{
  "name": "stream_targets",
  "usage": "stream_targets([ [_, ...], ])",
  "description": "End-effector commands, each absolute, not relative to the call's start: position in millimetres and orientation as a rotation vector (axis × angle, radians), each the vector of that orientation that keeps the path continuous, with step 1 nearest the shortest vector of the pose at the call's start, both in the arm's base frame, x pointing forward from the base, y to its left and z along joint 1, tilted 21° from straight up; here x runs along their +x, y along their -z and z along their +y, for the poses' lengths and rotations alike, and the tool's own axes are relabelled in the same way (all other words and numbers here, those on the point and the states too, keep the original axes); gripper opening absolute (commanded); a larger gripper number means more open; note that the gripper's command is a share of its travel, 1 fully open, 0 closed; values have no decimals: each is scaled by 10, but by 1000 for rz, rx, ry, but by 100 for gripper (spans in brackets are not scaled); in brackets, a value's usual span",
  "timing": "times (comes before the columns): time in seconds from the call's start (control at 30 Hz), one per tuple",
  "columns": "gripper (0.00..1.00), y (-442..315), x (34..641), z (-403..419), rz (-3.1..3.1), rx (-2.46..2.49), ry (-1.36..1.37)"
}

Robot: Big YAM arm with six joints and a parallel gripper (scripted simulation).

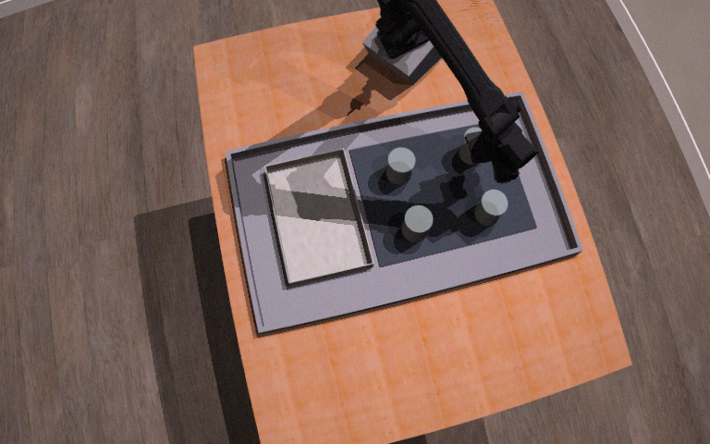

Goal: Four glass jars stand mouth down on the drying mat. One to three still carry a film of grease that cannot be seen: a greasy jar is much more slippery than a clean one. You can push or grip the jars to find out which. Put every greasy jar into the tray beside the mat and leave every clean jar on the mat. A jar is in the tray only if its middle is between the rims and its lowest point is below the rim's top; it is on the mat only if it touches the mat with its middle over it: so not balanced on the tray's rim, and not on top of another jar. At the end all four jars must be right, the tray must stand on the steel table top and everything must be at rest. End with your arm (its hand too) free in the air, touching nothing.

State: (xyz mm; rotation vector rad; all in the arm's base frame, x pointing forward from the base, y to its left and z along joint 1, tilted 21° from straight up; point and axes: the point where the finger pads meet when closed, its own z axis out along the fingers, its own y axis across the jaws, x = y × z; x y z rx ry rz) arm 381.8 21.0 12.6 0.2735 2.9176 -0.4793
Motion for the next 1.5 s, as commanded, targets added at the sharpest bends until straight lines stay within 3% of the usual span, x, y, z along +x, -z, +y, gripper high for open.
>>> stream_targets([
  [0.0,0,-135,3765,251,2912,269,475],
  [1.47,0,-124,3713,259,2912,269,475],
])
